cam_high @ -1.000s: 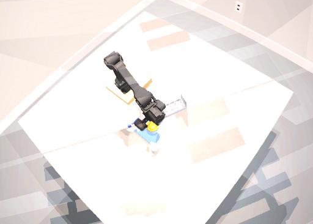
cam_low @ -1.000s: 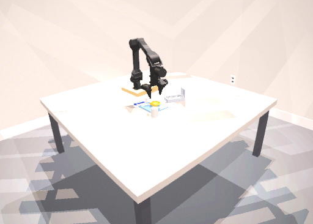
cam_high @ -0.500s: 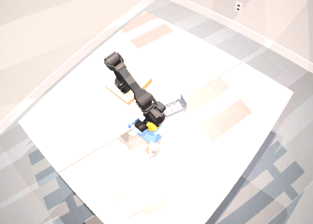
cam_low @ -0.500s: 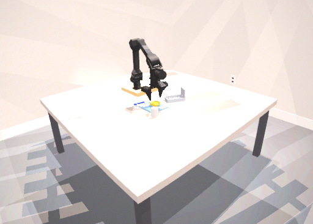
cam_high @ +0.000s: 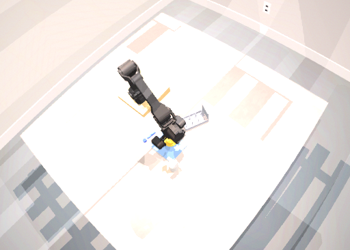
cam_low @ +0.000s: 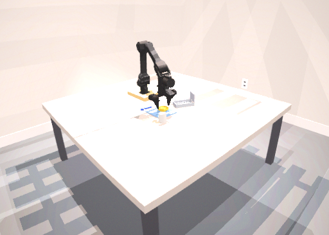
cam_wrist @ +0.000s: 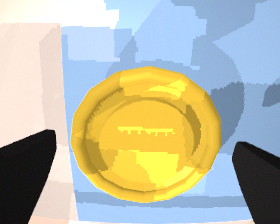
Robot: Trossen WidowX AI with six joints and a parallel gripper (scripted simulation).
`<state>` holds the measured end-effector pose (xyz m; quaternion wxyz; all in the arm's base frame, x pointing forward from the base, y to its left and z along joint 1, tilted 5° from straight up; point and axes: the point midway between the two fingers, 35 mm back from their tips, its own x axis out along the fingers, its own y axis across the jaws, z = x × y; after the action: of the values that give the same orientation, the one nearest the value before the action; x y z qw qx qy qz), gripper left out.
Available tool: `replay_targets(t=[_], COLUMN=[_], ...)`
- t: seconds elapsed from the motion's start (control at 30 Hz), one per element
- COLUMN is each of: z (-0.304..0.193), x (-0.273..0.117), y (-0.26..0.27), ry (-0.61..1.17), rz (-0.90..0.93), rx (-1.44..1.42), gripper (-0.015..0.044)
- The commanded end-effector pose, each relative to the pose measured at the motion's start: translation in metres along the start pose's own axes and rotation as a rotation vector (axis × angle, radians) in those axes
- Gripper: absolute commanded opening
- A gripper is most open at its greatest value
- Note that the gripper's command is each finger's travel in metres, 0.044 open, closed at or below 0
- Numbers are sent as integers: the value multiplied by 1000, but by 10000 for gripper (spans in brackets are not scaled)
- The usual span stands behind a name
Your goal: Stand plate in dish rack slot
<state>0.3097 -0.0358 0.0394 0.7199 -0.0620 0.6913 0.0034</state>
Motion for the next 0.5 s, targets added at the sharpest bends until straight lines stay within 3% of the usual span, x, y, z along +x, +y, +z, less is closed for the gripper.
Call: replay_targets(t=[0.0,0.47], z=[-3,-3], x=[9,19], y=[0,0], ry=[14,14], rz=[-4,-4], rx=[-4,-4], gripper=[400,395])
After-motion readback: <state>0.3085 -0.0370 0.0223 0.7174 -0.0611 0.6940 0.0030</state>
